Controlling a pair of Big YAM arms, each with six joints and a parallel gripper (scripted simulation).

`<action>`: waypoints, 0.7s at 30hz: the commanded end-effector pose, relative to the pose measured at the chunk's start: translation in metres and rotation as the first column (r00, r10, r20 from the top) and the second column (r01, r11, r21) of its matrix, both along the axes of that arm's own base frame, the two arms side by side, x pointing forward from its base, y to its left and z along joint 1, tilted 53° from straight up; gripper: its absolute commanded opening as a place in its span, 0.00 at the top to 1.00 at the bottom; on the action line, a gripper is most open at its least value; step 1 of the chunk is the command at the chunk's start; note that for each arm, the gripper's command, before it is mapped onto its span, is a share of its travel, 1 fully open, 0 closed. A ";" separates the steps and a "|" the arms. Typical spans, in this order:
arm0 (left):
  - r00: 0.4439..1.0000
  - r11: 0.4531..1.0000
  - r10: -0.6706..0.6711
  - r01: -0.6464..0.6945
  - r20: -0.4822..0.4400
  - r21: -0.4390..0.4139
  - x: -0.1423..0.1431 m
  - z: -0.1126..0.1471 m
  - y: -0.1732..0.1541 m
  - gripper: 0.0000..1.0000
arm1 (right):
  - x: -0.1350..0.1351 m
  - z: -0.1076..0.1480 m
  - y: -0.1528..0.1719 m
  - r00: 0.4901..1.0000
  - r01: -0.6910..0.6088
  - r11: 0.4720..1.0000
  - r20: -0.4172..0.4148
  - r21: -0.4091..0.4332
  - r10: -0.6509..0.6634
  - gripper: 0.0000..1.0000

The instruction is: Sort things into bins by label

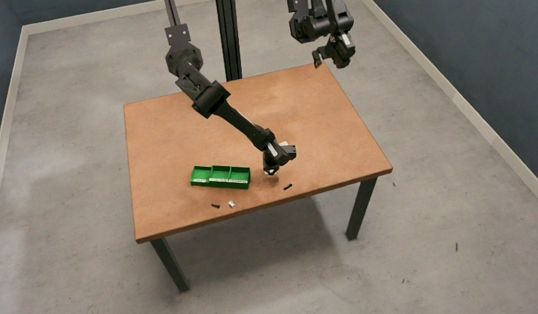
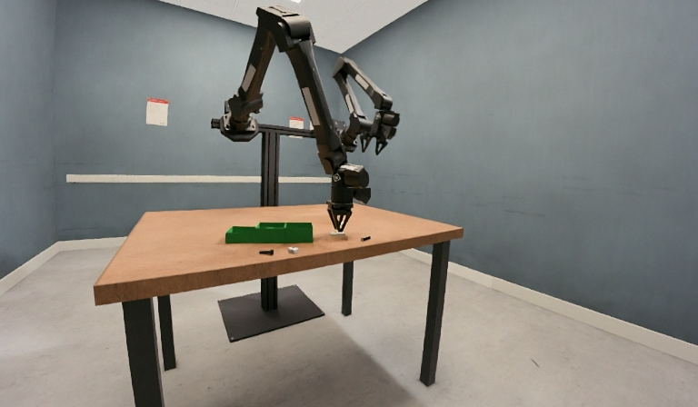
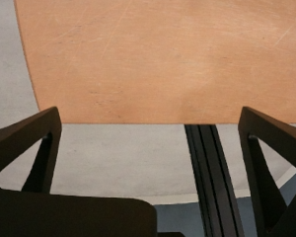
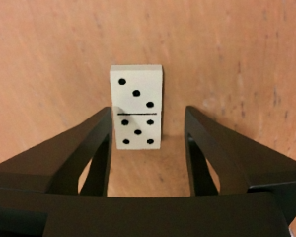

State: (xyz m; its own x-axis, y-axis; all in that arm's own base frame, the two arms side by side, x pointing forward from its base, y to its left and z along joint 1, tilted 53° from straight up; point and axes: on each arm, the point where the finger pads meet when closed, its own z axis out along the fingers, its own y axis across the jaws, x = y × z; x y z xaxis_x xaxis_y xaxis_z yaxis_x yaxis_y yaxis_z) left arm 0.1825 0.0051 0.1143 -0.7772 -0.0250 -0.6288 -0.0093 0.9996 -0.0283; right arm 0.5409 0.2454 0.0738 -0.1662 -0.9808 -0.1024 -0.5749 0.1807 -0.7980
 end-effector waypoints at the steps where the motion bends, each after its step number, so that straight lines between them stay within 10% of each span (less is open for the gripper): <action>1: 0.999 1.000 0.004 -0.004 0.048 0.002 0.004 0.027 0.001 0.00 | -0.005 -0.013 0.001 1.000 -0.002 1.000 -0.013 -0.009 0.002 0.61; 21: 0.999 1.000 0.004 -0.004 0.048 0.002 0.004 0.027 0.001 0.00 | 0.012 -0.010 -0.011 1.000 0.007 1.000 0.001 -0.007 -0.007 0.61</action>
